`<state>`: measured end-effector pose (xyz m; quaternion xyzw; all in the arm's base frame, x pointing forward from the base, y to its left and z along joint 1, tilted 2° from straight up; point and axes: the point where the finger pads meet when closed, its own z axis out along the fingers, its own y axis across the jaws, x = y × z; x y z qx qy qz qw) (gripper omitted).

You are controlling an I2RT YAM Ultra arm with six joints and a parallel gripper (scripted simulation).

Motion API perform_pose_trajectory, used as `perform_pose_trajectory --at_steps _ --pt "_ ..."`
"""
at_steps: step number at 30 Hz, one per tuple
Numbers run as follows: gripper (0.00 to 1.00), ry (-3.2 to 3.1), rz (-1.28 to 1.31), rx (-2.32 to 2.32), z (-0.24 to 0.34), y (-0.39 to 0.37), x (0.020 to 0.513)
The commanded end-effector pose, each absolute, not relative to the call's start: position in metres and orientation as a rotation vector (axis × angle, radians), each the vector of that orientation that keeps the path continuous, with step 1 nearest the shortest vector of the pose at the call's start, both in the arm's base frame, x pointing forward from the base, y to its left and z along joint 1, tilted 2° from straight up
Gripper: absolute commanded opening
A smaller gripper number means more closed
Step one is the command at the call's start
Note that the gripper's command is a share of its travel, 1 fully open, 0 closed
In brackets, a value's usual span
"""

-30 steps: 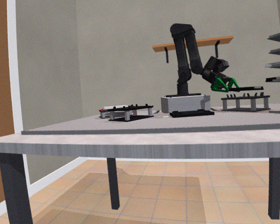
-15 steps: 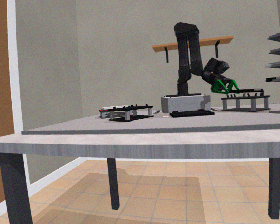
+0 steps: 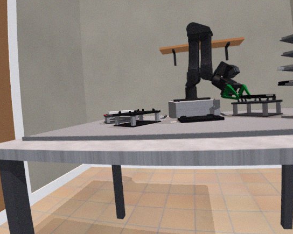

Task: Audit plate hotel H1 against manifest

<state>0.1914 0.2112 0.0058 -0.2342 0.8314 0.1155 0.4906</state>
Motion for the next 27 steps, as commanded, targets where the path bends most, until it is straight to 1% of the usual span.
perform_pose_trajectory --at_steps 1,27 --pt "0.86 1.990 0.315 -0.542 0.013 0.217 0.194" --pt "0.86 1.990 0.314 -0.542 0.002 0.216 0.195"
